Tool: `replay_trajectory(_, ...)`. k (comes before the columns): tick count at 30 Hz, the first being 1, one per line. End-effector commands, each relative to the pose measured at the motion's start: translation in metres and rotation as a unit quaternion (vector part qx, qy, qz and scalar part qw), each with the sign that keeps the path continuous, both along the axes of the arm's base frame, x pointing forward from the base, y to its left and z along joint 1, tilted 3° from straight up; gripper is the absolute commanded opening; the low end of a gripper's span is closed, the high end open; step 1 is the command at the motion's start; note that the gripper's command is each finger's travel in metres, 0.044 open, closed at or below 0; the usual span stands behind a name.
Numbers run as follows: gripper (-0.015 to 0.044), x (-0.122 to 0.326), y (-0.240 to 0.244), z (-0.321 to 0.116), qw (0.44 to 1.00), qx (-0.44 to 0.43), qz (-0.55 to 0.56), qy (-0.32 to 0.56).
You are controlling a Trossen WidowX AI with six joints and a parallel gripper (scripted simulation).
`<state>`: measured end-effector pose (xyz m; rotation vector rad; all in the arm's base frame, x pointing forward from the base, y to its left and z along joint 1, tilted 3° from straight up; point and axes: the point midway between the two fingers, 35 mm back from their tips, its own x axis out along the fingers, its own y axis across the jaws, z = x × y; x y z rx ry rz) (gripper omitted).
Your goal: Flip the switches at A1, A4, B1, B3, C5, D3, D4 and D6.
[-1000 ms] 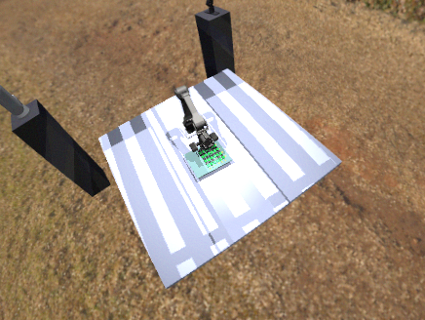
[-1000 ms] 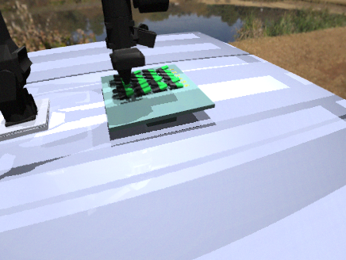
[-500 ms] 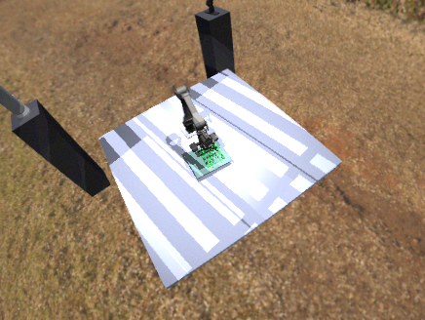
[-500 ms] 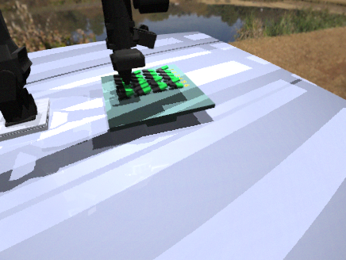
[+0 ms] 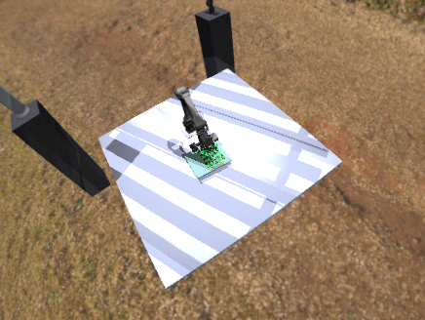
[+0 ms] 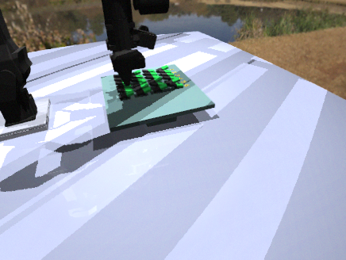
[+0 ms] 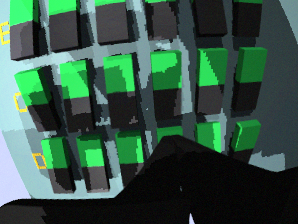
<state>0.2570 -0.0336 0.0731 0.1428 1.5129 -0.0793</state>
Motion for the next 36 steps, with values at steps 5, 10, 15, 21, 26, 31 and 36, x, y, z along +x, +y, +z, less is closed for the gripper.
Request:
replay_trajectory(5, 0.0, -0.002, -0.002, 0.04, 1.0, -0.001, 0.0, -0.007)
replay_trajectory(10, 0.0, -0.007, -0.002, 0.064, 1.0, -0.002, 0.0, -0.012)
replay_trajectory(15, 0.0, -0.008, -0.018, 0.063, 1.0, -0.003, 0.0, -0.011)
replay_trajectory(21, 0.0, -0.012, -0.046, 0.059, 1.0, -0.004, 0.0, -0.01)
replay_trajectory(26, 0.0, -0.009, -0.045, 0.027, 1.0, -0.002, 0.001, 0.002)
replay_trajectory(31, 0.0, -0.009, -0.045, 0.022, 1.0, -0.002, 0.001, 0.002)
replay_trajectory(36, 0.0, -0.009, -0.045, 0.017, 1.0, -0.002, 0.001, 0.002)
